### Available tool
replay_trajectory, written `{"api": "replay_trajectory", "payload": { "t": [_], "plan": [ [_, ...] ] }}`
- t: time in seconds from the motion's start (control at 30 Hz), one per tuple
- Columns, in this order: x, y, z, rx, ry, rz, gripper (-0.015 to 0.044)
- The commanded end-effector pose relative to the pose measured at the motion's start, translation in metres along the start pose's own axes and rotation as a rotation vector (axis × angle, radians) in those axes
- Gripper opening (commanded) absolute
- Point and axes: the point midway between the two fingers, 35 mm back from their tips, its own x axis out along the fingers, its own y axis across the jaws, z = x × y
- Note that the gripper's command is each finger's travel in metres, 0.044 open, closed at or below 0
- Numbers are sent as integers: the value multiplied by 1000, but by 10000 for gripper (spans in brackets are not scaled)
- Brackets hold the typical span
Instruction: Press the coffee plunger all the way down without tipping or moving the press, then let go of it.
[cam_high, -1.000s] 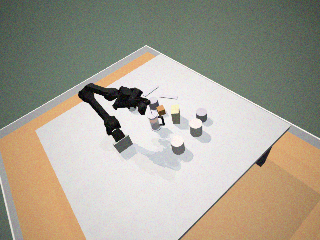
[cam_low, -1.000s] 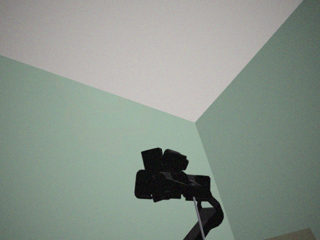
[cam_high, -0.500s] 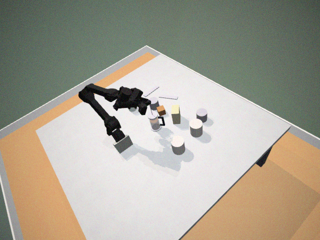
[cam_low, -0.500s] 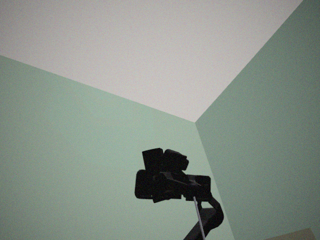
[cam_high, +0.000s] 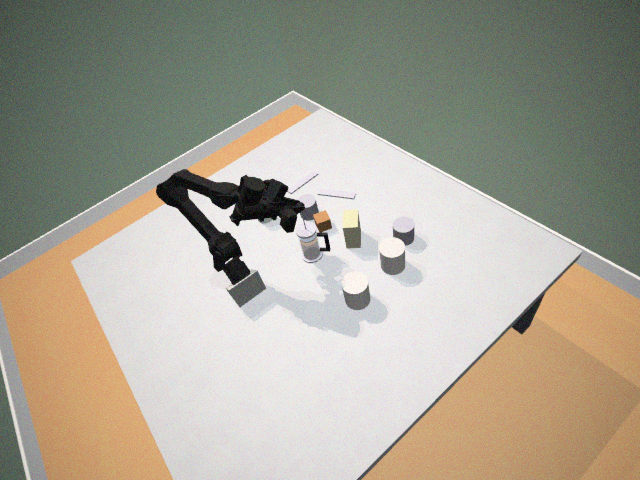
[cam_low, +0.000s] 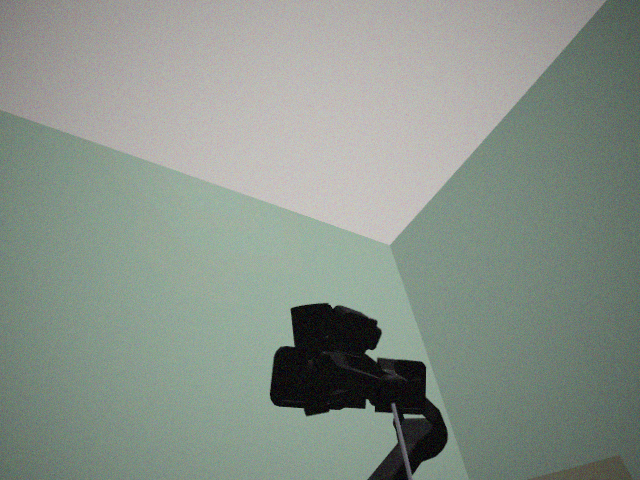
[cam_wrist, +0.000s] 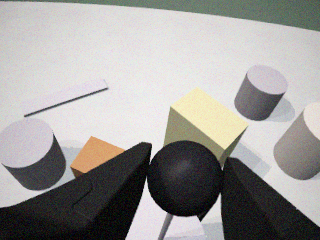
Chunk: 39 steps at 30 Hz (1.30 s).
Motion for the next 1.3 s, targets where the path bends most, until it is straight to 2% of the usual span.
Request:
{"api": "replay_trajectory", "payload": {
  "t": [0.0, 1.27],
  "plan": [
    [9, -2, -19, 20, 33, -9, 113],
    [47, 0, -64, 23, 25, -5, 113]
  ]
}}
